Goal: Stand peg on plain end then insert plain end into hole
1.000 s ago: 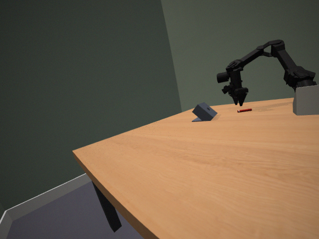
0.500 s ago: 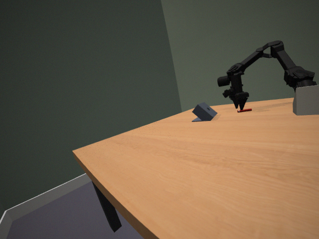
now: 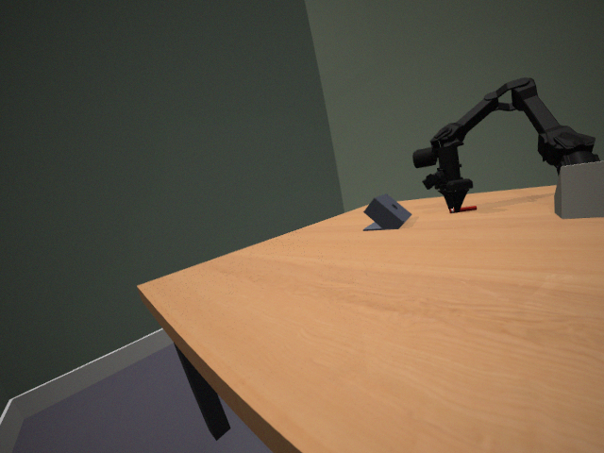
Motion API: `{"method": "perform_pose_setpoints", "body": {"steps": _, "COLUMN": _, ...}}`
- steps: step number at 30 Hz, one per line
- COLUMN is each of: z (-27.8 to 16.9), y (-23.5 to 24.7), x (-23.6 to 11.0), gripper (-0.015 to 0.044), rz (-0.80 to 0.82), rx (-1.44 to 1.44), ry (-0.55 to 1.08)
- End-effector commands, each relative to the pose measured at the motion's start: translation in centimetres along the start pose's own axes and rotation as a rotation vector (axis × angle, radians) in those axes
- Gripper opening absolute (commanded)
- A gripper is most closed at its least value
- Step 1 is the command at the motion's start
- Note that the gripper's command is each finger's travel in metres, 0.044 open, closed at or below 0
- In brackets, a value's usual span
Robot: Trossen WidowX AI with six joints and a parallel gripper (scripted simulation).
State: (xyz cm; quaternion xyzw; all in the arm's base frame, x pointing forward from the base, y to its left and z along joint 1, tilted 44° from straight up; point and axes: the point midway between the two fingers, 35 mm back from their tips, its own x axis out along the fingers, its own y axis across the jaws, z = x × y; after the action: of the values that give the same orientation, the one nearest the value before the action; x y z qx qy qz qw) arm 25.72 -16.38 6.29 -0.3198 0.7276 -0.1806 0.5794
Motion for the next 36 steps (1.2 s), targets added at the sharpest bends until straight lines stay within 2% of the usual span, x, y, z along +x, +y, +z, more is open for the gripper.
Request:
{"method": "perform_pose_setpoints", "body": {"steps": 1, "z": -0.05, "y": -0.04, "x": 0.09, "gripper": 0.0177, "rz": -0.005, "rx": -0.007, "ry": 0.004}}
{"method": "perform_pose_setpoints", "body": {"steps": 4, "z": -0.05, "y": -0.04, "x": 0.09, "gripper": 0.0110, "rz": -0.005, "rx": -0.007, "ry": 0.004}}
{"method": "perform_pose_setpoints", "body": {"steps": 15, "z": -0.05, "y": -0.04, "x": 0.09, "gripper": 0.0110, "rz": -0.005, "rx": -0.007, "ry": 0.004}}
{"method": "perform_pose_setpoints", "body": {"steps": 24, "z": -0.05, "y": -0.04, "x": 0.09, "gripper": 0.0050, "rz": -0.005, "rx": -0.007, "ry": 0.004}}
{"method": "perform_pose_setpoints", "body": {"steps": 36, "z": -0.15, "y": 0.01, "x": -0.24, "gripper": 0.0049, "rz": -0.002, "rx": -0.003, "ry": -0.039}}
